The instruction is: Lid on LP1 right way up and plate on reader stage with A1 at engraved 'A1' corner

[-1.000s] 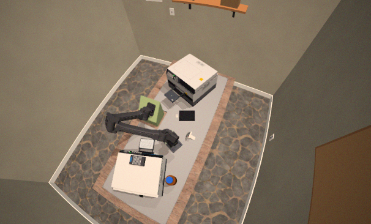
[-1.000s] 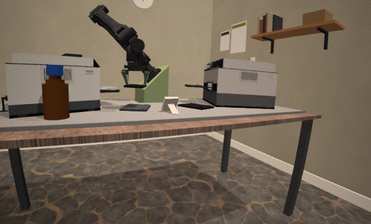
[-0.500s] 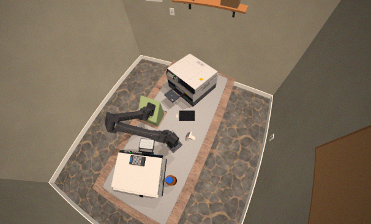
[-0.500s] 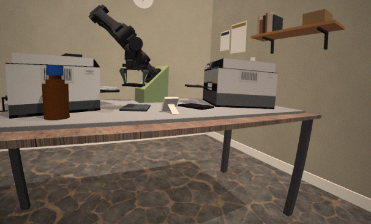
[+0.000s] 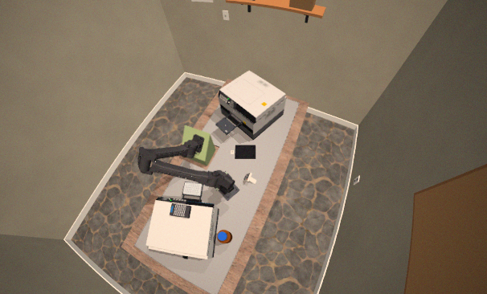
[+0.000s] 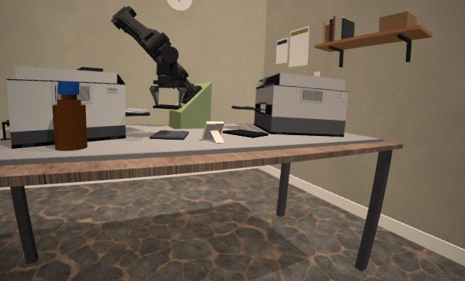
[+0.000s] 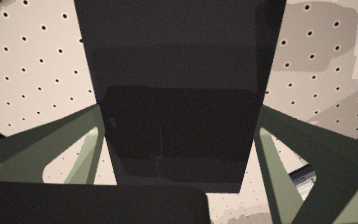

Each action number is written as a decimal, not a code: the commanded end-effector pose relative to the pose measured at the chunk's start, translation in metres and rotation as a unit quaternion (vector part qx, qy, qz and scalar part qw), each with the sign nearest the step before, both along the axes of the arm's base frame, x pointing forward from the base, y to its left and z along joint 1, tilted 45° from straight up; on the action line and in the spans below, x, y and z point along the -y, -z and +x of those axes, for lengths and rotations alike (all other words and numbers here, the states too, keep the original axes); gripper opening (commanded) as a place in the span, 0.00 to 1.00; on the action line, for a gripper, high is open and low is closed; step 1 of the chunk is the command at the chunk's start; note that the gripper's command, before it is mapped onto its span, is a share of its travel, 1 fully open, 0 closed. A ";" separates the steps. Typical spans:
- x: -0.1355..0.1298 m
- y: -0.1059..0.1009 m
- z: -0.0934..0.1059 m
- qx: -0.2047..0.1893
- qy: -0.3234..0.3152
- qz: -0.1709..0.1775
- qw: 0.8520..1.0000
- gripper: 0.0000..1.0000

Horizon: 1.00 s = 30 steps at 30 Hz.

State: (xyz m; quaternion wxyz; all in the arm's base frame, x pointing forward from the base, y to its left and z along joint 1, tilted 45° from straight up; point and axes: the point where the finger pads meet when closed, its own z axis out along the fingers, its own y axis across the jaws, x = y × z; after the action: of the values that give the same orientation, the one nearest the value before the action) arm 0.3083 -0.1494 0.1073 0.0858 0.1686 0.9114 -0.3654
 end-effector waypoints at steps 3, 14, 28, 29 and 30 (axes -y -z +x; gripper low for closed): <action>0.003 -0.003 0.006 0.002 0.004 0.001 1.000 0.85; 0.007 0.003 0.005 0.004 -0.002 0.001 1.000 0.85; 0.010 0.013 0.005 -0.002 -0.004 0.001 1.000 0.85; 0.011 0.014 0.005 -0.002 -0.004 0.001 1.000 0.85; 0.012 0.015 0.005 -0.003 -0.004 0.001 1.000 0.85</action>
State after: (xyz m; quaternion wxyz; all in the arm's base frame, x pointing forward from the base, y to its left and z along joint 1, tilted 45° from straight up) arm 0.3103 -0.1591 0.0938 0.0828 0.1695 0.9117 -0.3651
